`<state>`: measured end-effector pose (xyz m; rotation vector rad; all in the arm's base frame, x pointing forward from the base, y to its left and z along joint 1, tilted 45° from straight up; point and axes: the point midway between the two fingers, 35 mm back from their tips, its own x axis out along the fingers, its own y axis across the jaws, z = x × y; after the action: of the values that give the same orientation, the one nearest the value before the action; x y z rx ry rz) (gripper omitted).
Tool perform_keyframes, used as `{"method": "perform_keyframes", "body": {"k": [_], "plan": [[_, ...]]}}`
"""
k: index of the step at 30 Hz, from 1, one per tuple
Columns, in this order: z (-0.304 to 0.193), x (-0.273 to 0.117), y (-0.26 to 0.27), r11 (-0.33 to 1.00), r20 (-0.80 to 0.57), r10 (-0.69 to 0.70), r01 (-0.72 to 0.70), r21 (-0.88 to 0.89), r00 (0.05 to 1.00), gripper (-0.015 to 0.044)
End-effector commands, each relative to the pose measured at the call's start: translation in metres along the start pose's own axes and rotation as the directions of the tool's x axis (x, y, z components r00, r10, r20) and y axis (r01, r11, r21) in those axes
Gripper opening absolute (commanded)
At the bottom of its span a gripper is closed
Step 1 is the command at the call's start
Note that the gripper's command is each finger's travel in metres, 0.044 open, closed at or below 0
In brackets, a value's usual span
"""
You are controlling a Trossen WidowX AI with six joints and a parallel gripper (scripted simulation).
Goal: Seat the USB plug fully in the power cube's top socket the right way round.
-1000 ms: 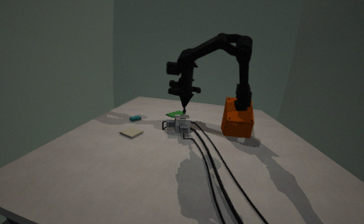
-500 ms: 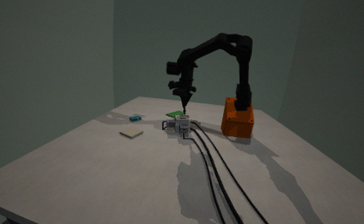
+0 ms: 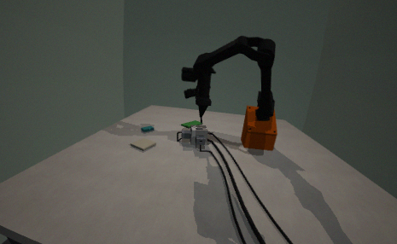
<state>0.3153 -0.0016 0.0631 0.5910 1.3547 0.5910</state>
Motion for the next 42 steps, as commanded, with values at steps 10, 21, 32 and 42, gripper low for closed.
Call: {"method": "perform_keyframes", "body": {"k": [10, 21, 32, 42], "plan": [[-0.0001, 0.0002, -0.0002, 0.941, 0.000, 0.000, 0.000, -0.338, 1.000, 0.0000], [-0.0001, 0.0002, -0.0002, 0.806, 0.000, 0.000, 0.000, -0.591, 1.000, 0.0000], [-0.0001, 0.0002, -0.0002, 0.605, 0.000, 0.000, 0.000, -0.796, 1.000, 0.0000], [-0.0001, 0.0002, -0.0002, 0.379, 0.000, 0.000, 0.000, -0.925, 1.000, 0.0000]]}}
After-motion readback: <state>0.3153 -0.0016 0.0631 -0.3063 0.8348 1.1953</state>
